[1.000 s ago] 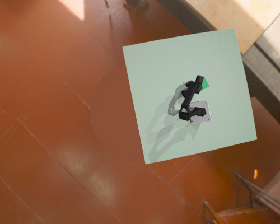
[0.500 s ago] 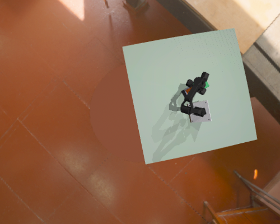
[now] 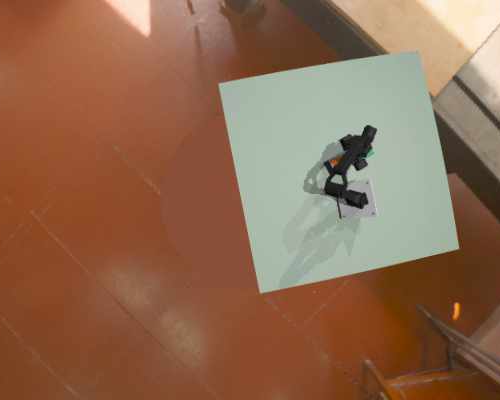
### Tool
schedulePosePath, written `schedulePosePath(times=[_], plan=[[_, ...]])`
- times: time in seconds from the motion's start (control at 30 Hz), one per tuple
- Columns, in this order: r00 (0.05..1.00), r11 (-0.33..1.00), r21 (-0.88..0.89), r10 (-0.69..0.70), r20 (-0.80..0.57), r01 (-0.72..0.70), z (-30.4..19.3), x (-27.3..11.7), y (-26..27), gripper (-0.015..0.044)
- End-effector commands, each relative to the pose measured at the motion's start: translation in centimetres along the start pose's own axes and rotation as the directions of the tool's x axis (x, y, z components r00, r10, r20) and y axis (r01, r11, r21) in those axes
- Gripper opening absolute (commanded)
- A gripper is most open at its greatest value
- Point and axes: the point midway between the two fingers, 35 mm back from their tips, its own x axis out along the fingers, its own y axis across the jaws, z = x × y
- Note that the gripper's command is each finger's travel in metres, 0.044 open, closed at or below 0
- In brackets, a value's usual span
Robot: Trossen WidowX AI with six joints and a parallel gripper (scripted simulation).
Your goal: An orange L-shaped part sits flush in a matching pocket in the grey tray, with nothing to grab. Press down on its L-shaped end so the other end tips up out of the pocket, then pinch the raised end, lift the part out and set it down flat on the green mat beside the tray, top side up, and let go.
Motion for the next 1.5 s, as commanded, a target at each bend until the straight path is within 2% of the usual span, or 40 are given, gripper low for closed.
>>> schedulePosePath(times=[0.0, 1.2, 1.37, 1.47], plan=[[1.000, 1.000, 0.009, -0.008, -0.015, 0.008, -0.3, 1.7, -0.3, 0.0280], [1.000, 1.000, 0.008, -0.007, -0.017, 0.007, -0.5, 6.7, -0.3, 0.0280], [1.000, 1.000, 0.004, -0.005, -0.009, 0.006, -0.3, 6.4, -0.1, 0.0149], [1.000, 1.000, 0.004, -0.005, -0.009, 0.006, -0.3, 6.4, -0.1, 0.0129]])
